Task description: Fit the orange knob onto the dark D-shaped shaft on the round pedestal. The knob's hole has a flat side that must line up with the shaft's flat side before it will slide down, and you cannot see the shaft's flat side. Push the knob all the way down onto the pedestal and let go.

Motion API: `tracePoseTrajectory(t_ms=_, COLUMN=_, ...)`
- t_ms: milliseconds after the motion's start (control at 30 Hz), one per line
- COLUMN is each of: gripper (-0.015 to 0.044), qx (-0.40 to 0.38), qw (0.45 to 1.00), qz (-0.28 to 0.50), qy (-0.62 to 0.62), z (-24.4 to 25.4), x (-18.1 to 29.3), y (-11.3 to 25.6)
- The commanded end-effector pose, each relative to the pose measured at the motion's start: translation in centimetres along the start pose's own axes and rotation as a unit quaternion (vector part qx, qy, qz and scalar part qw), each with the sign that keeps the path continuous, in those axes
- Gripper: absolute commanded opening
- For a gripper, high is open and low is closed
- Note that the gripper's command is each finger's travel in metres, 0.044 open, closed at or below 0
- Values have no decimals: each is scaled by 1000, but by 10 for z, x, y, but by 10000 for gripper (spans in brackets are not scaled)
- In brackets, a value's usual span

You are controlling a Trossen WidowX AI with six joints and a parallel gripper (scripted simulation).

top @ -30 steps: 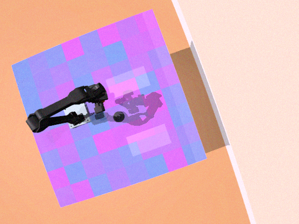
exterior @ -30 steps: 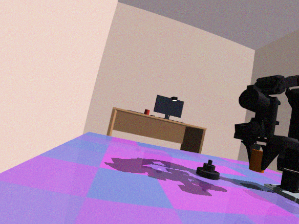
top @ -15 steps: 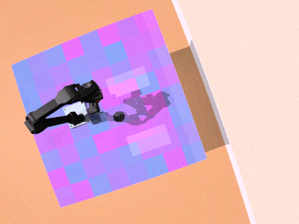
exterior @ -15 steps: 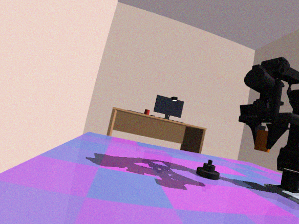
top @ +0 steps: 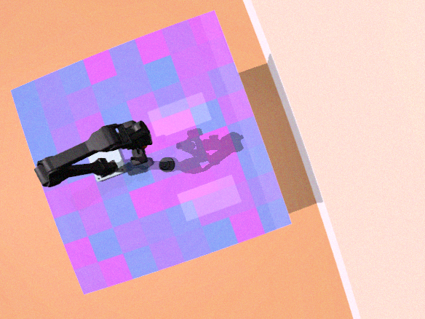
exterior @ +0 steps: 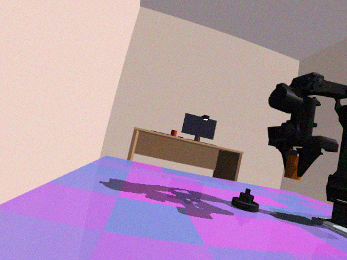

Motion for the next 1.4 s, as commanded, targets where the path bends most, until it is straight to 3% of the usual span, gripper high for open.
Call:
tracePoseTrajectory(t_ms=0, gripper=0, qx=-1, qw=1000, qz=-1, qy=3, z=-7, x=-5, y=-3)
tracePoseTrajectory(t_ms=1367, gripper=0, qx=4, qw=1000, qz=-3, qy=3, z=-122, x=-37, y=-40)
Point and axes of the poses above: the point midway between the two fingers, 35 mm back from their tips, its own y axis back along the fingers, its own z axis across the jaws, x = y × z, the point moved 6 cm from there along y, back along the fingers, and after that the axes turned 5 degrees about y, right-handed, at the moved point
